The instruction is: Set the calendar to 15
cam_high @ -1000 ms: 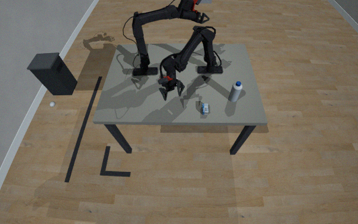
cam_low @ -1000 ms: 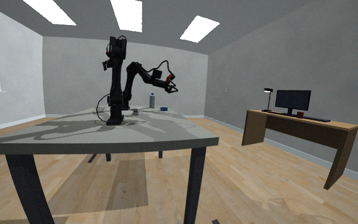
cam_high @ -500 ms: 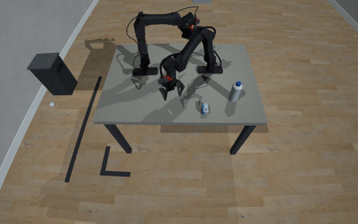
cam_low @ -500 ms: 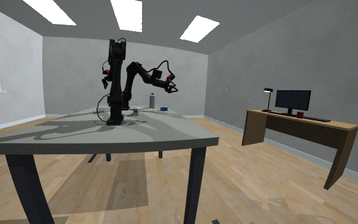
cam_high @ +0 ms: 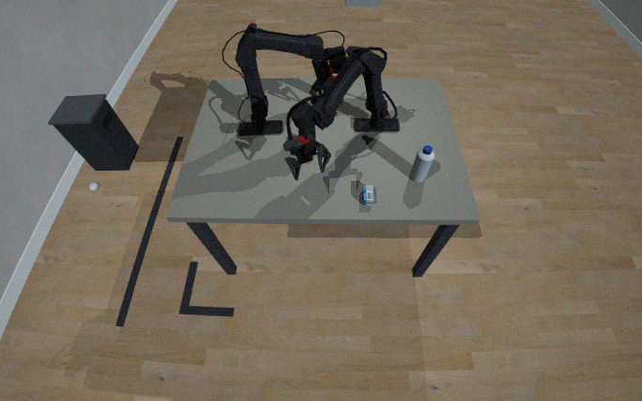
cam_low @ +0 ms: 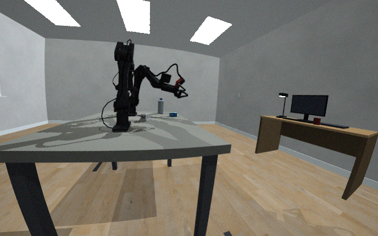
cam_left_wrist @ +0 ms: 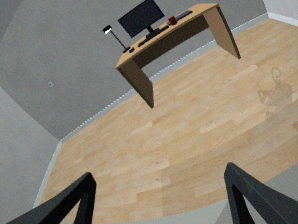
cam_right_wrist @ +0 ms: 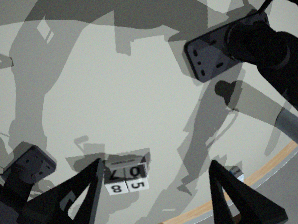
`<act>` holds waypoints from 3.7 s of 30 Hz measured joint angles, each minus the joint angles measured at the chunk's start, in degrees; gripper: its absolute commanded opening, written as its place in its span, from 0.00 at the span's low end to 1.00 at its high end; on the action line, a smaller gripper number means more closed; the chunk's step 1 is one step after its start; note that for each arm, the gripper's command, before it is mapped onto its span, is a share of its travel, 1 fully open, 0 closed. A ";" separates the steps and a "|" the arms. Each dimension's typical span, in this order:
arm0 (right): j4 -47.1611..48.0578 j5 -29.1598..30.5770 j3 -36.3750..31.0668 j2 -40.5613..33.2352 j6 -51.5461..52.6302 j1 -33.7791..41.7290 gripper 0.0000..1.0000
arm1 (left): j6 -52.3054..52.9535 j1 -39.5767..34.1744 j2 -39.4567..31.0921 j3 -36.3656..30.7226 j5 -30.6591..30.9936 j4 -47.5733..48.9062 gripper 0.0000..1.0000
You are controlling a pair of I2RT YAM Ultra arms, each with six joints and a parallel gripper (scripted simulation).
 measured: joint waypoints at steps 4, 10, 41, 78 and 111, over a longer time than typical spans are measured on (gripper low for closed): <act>-3.39 2.80 -1.42 -1.29 -7.76 -3.80 1.00 | 0.00 0.00 0.00 0.00 0.00 0.00 1.00; -7.48 7.02 -2.14 -2.47 -14.03 -7.72 1.00 | 0.00 0.00 0.00 0.00 0.00 0.00 1.00; -12.22 10.75 -2.12 -1.95 -14.51 -8.94 0.64 | -3.02 6.29 -5.79 -3.17 11.10 -4.61 1.00; 1.44 -3.61 -10.99 3.91 48.06 -30.08 0.64 | -16.24 48.02 -45.97 -8.44 48.76 -21.44 1.00; 9.38 -4.37 -16.65 6.36 54.23 -31.10 0.64 | -16.24 48.28 -46.05 -8.44 49.94 -21.55 1.00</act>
